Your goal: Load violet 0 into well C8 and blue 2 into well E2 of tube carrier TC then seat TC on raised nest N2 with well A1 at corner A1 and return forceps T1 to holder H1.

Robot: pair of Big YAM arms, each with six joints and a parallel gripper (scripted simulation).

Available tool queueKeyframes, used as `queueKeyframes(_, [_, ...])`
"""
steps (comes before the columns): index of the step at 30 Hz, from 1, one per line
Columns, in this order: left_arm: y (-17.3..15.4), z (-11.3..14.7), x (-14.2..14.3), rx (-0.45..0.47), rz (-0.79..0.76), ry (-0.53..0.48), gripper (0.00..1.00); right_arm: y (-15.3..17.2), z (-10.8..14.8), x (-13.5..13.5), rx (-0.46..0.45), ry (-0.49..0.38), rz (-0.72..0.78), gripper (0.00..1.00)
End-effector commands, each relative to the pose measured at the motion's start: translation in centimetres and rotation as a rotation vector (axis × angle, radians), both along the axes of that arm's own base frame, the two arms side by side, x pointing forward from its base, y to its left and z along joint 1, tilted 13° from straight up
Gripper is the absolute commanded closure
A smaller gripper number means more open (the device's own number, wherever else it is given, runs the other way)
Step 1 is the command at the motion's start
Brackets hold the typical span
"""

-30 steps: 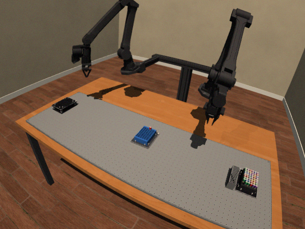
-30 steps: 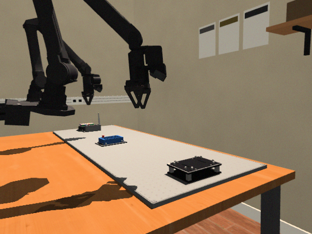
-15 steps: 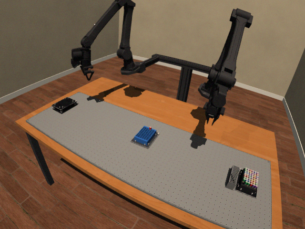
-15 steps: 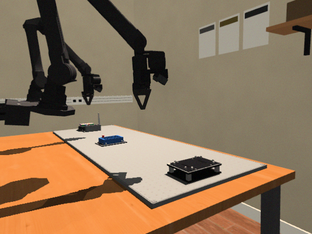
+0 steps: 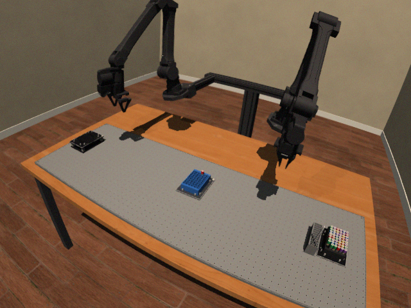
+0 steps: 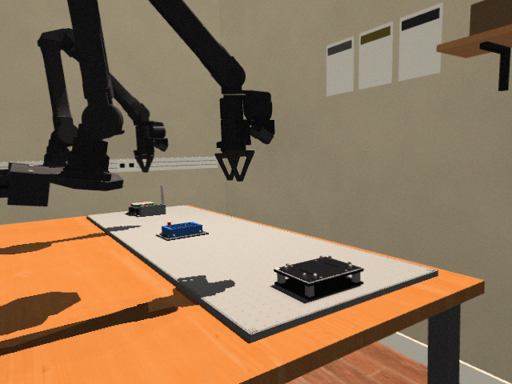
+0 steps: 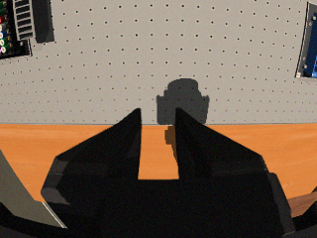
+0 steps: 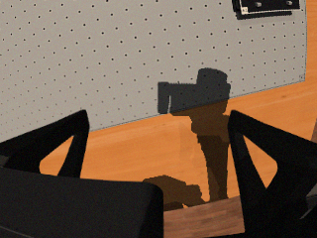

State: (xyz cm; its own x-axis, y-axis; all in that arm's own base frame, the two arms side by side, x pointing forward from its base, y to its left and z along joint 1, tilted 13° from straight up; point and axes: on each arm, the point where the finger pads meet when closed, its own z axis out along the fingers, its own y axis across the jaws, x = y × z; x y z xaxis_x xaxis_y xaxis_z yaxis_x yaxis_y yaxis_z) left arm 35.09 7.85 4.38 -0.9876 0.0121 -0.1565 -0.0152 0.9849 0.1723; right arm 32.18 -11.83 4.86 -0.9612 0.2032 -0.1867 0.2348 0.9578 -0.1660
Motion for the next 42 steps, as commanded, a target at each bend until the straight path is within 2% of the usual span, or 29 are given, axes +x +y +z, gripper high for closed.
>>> queueKeyframes(1, [0.1, 0.0, -0.3, -0.002, -0.003, 0.014, 0.76, 0.8, 1.5, 3.0, -0.012, -0.019, 0.102, 0.00])
queueKeyframes(5, [0.1, 0.0, -0.3, -0.002, -0.003, 0.014, 0.76, 1.5, 1.3, 3.3, -0.011, -0.008, 0.141, 0.00])
queueKeyframes(11, [0.1, 0.0, -0.3, -0.002, -0.003, 0.014, 0.76, 3.8, 0.7, 4.2, -0.012, 0.023, 0.284, 0.00])
queueKeyframes(16, [0.1, 0.0, -0.3, -0.002, -0.003, 0.014, 0.76, 5.6, 0.4, 5.3, -0.018, 0.001, 0.262, 0.00])
queueKeyframes(20, [0.1, 0.0, -0.3, -0.002, -0.003, 0.014, 0.76, 4.7, 1.1, 5.2, -0.022, -0.015, 0.237, 0.00])
queueKeyframes(42, [0.1, 0.0, -0.3, -0.002, -0.003, 0.014, 0.76, 5.0, 1.1, 5.3, -0.020, -0.017, 0.246, 0.00])
